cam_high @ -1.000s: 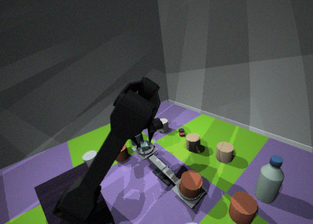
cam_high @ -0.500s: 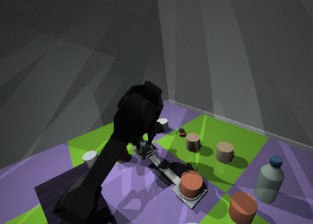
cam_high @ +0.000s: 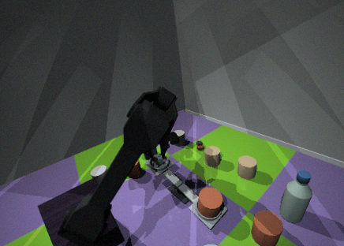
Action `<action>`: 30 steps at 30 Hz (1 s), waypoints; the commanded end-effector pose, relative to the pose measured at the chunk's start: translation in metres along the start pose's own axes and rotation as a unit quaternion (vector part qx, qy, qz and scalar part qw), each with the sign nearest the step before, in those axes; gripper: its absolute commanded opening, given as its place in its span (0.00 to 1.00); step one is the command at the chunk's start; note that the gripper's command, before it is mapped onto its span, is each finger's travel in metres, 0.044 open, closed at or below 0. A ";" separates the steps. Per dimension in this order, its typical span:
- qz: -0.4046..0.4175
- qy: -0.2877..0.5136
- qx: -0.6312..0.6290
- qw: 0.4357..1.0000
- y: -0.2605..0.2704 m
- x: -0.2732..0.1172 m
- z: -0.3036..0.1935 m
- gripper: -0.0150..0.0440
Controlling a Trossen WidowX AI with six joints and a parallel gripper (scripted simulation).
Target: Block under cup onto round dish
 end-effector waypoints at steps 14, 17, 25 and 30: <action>-0.005 -0.006 0.002 1.000 0.002 -0.084 0.001 0.25; -0.004 -0.009 0.002 1.000 -0.001 -0.083 -0.005 0.25; -0.005 -0.042 0.002 0.999 -0.031 -0.074 -0.071 0.25; -0.010 -0.056 0.005 0.998 -0.041 -0.064 -0.115 0.25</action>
Point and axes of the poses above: the point midway between the two fingers, 35 mm back from their tips, its own x axis out along the fingers, its own y axis across the jaws, z = x × y, the point moved 5 cm from there along -x, back along the fingers, and after that the axes turned 13 degrees about -x, right-handed, at the moved point
